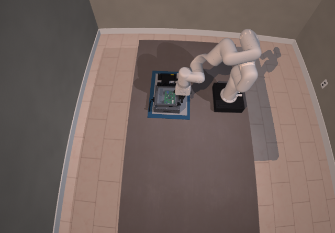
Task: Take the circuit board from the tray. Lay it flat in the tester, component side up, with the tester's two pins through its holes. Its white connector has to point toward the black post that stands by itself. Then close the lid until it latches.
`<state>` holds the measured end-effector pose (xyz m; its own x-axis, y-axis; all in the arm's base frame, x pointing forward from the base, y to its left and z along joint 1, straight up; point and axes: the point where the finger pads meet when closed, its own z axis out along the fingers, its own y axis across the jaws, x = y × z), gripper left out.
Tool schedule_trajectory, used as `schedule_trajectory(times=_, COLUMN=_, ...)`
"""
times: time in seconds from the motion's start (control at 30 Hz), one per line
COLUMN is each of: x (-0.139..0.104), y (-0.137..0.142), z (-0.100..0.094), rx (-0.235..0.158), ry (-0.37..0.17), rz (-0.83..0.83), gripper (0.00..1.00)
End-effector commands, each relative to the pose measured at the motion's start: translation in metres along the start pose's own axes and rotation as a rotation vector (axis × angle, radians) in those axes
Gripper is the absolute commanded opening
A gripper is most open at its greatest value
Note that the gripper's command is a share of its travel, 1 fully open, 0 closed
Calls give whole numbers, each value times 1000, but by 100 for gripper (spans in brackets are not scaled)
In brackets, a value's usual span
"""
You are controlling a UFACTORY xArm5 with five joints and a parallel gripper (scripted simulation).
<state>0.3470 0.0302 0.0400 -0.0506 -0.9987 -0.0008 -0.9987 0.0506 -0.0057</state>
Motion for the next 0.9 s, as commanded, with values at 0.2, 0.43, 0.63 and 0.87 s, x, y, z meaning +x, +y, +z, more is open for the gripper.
schedule_trajectory(times=0.2, x=0, y=-1, z=1, rx=3, ry=0, rz=0, gripper=0)
schedule_trajectory(times=0.43, x=0, y=-1, z=2, rx=3, ry=0, rz=0, gripper=0)
schedule_trajectory(times=0.63, x=0, y=-1, z=3, rx=3, ry=0, rz=0, gripper=0)
schedule_trajectory(times=0.87, x=0, y=-1, z=4, rx=3, ry=0, rz=0, gripper=0)
